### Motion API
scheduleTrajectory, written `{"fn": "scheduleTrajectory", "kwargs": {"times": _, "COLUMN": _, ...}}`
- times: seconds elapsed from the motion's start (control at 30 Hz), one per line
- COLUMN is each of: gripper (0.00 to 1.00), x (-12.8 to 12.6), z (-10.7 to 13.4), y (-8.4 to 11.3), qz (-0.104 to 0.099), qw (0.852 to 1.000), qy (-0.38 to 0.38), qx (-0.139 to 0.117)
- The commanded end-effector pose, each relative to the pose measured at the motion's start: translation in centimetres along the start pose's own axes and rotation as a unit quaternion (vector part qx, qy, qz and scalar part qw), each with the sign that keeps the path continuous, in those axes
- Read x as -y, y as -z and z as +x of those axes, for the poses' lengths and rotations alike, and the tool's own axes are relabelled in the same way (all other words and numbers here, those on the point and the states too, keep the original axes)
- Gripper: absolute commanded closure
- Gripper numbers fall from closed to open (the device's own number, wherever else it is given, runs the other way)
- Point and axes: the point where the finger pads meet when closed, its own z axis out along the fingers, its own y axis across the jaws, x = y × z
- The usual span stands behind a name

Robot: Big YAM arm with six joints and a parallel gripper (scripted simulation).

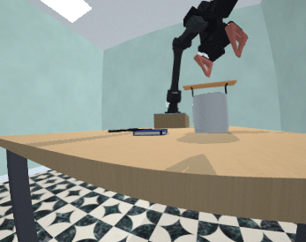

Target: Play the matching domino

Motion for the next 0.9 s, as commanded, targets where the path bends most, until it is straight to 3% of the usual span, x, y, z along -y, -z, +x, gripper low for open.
{"fn": "scheduleTrajectory", "kwargs": {"times": 0.0, "gripper": 0.0, "x": -2.2, "z": -3.4, "y": 6.0, "qz": -0.07, "qw": 0.997, "qy": 0.017, "qx": 0.03}}
{"fn": "scheduleTrajectory", "kwargs": {"times": 0.07, "gripper": 0.0, "x": -2.4, "z": -4.2, "y": 7.3, "qz": -0.087, "qw": 0.995, "qy": 0.026, "qx": 0.037}}
{"fn": "scheduleTrajectory", "kwargs": {"times": 0.3, "gripper": 0.0, "x": -2.4, "z": -4.2, "y": 7.3, "qz": -0.087, "qw": 0.995, "qy": 0.026, "qx": 0.037}}
{"fn": "scheduleTrajectory", "kwargs": {"times": 0.33, "gripper": 0.0, "x": -1.4, "z": -3.2, "y": 5.5, "qz": -0.065, "qw": 0.997, "qy": 0.018, "qx": 0.028}}
{"fn": "scheduleTrajectory", "kwargs": {"times": 0.63, "gripper": 0.0, "x": -2.4, "z": -4.1, "y": 7.2, "qz": -0.087, "qw": 0.995, "qy": 0.027, "qx": 0.037}}
{"fn": "scheduleTrajectory", "kwargs": {"times": 0.87, "gripper": 0.0, "x": -2.4, "z": -4.1, "y": 7.2, "qz": -0.087, "qw": 0.995, "qy": 0.027, "qx": 0.037}}
